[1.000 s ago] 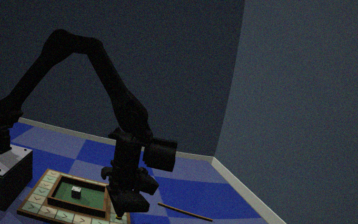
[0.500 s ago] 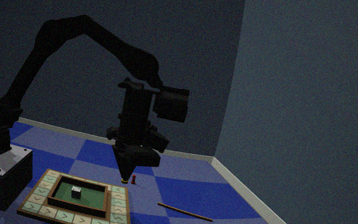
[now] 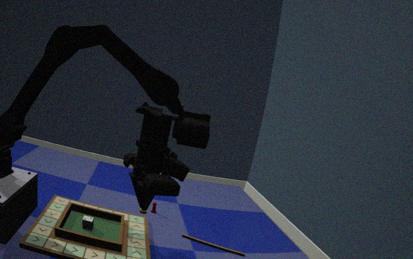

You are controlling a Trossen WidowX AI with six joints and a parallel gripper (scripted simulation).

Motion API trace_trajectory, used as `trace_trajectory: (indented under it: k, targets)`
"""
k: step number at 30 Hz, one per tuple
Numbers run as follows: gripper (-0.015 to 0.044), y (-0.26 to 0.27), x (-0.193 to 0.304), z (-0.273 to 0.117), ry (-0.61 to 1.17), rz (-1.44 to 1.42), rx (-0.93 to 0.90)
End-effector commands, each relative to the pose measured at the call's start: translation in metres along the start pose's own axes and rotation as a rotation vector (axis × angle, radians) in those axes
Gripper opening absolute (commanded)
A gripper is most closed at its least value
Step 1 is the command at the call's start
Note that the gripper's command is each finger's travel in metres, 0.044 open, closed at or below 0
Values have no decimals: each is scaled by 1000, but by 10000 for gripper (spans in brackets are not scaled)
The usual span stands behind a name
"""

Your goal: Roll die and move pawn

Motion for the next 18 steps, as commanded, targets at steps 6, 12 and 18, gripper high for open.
trace_trajectory:
  k: [6, 12, 18]
  targets:
    - [0, 34, -16, 34, 1, 5, -5]
    - [0, 34, -16, 57, 1, 5, -5]
    - [0, 34, -15, 69, 1, 5, -5]
Point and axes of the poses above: the point midway between the two fingers, 35 mm back from their tips, its own z axis out along the fingers, its own y axis across the jaws, x = y × z, the point moved 8 cm from there along -z, back along the fingers, and after that the axes turned 14 degrees about -z, right-handed, at the moved point
